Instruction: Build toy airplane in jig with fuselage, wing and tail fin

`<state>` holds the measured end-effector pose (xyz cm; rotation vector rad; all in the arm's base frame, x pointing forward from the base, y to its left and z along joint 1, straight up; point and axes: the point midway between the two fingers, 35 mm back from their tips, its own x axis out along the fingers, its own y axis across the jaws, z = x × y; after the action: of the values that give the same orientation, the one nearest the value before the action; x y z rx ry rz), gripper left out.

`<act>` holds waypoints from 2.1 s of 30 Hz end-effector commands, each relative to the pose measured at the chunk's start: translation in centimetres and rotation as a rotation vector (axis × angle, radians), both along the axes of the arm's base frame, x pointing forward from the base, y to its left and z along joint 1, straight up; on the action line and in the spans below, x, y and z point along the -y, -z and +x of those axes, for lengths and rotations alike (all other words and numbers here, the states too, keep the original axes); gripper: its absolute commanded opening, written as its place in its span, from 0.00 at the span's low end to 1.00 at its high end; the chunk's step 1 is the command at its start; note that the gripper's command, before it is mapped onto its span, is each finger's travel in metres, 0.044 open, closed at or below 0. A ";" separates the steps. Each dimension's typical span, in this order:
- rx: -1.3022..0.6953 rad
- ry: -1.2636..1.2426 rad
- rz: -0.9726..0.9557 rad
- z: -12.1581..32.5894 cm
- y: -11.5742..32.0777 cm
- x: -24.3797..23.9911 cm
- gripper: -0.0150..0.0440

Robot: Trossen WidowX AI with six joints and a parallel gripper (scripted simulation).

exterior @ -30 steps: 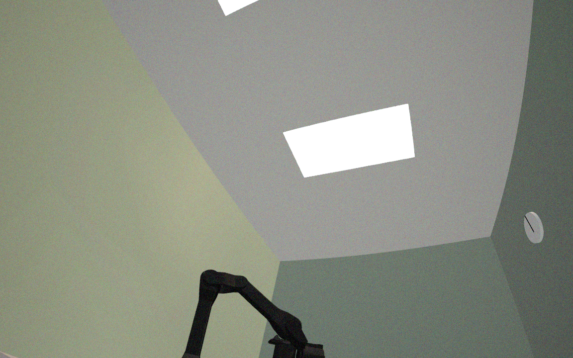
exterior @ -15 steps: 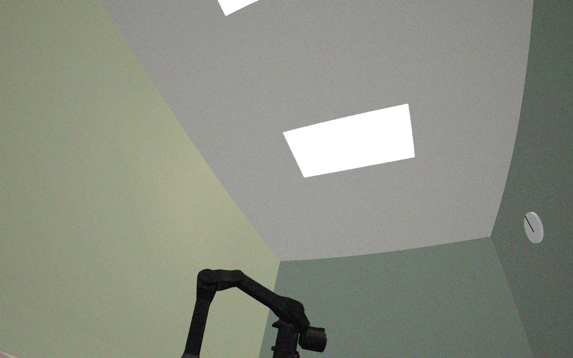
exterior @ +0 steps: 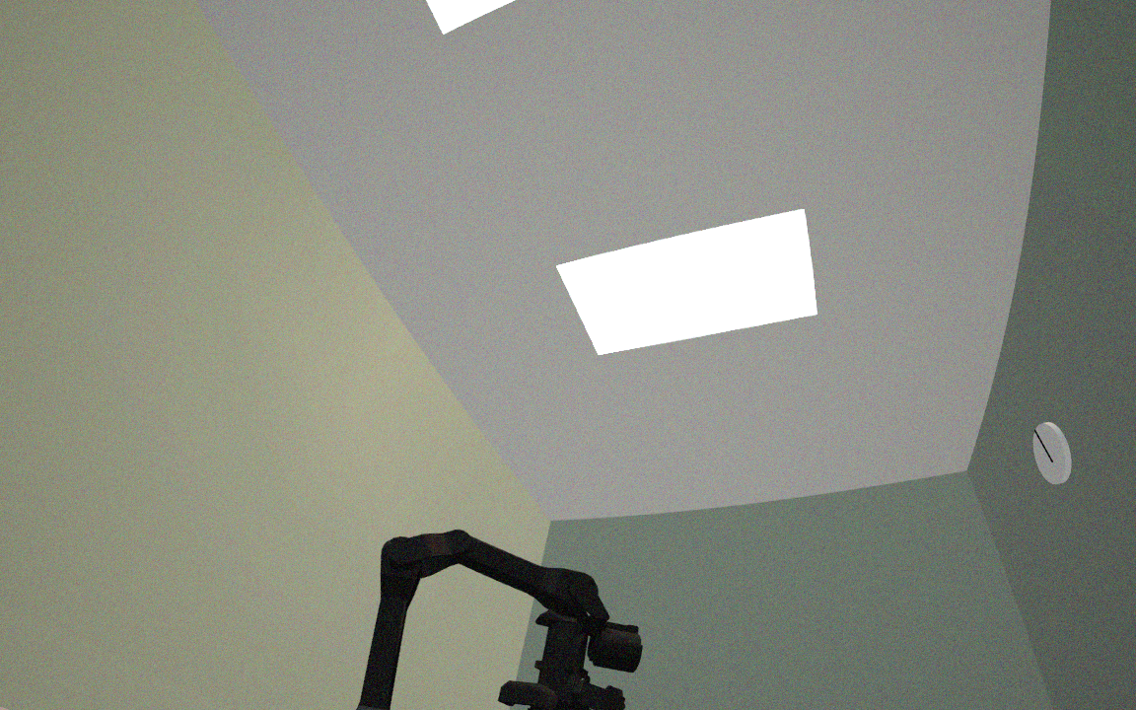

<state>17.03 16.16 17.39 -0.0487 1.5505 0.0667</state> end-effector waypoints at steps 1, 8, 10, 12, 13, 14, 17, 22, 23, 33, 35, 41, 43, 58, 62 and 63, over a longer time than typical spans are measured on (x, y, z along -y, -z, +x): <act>-0.002 0.001 0.002 0.4 -0.2 0.2 0.25; 0.001 0.002 0.002 1.9 -0.1 0.8 0.25; 0.001 0.003 0.001 2.4 0.0 1.0 0.25; 0.002 0.003 0.001 2.8 0.0 1.2 0.25; 0.002 0.004 0.001 3.0 0.1 1.3 0.25; 0.003 0.004 0.000 3.2 0.1 1.5 0.25; 0.004 0.005 0.000 3.9 0.2 1.8 0.25; 0.005 0.007 -0.002 4.9 0.3 2.5 0.25; 0.005 0.007 -0.002 5.1 0.3 2.6 0.25; 0.008 0.007 -0.006 7.1 0.6 4.2 0.25; 0.008 0.007 -0.007 7.5 0.7 4.6 0.25; 0.008 0.004 -0.009 8.7 0.9 5.6 0.25; 0.009 0.003 -0.009 9.1 1.0 6.0 0.25; 0.010 -0.003 -0.011 11.9 1.5 9.1 0.25; 0.010 -0.005 -0.012 12.5 1.7 10.0 0.25; 0.010 -0.005 -0.012 12.7 1.7 10.2 0.25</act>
<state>29.12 6.53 15.66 -0.0595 1.5464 0.0579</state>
